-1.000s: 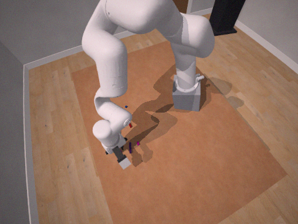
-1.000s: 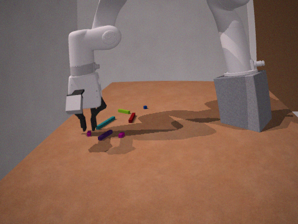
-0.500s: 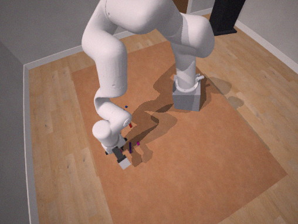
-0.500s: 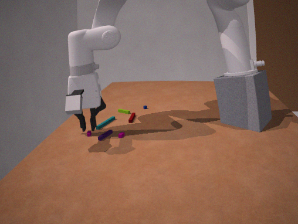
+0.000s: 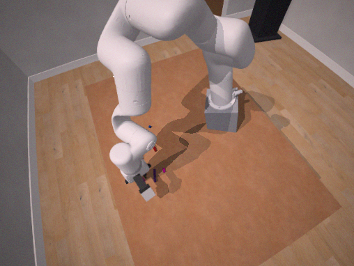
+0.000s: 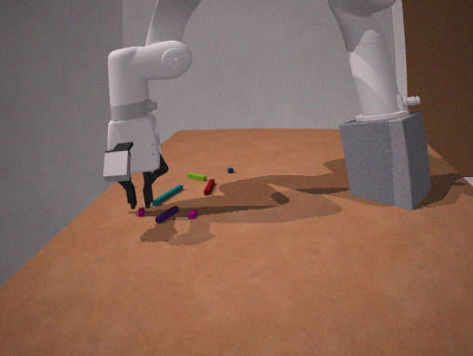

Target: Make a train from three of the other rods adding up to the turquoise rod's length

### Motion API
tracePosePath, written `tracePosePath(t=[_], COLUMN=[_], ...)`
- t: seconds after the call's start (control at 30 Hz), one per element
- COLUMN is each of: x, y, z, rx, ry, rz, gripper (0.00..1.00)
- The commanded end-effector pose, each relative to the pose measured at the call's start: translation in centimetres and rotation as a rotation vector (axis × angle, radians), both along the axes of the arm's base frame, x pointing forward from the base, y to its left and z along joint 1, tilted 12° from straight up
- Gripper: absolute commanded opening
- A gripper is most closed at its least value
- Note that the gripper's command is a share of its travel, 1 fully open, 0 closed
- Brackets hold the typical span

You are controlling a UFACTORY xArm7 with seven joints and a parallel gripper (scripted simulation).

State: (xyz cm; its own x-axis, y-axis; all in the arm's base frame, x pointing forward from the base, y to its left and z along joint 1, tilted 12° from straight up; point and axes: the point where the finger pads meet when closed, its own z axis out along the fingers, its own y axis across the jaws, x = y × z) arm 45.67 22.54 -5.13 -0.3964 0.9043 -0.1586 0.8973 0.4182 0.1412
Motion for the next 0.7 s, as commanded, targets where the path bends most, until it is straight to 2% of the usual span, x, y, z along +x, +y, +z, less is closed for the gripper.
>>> tracePosePath(t=[0.0, 0.67], x=[0.11, 0.16], y=[0.12, 0.1], z=[0.15, -0.08], rx=[0.002, 0.002], ry=[-0.003, -0.003], rz=[0.001, 0.001], gripper=[0.24, 0.24])
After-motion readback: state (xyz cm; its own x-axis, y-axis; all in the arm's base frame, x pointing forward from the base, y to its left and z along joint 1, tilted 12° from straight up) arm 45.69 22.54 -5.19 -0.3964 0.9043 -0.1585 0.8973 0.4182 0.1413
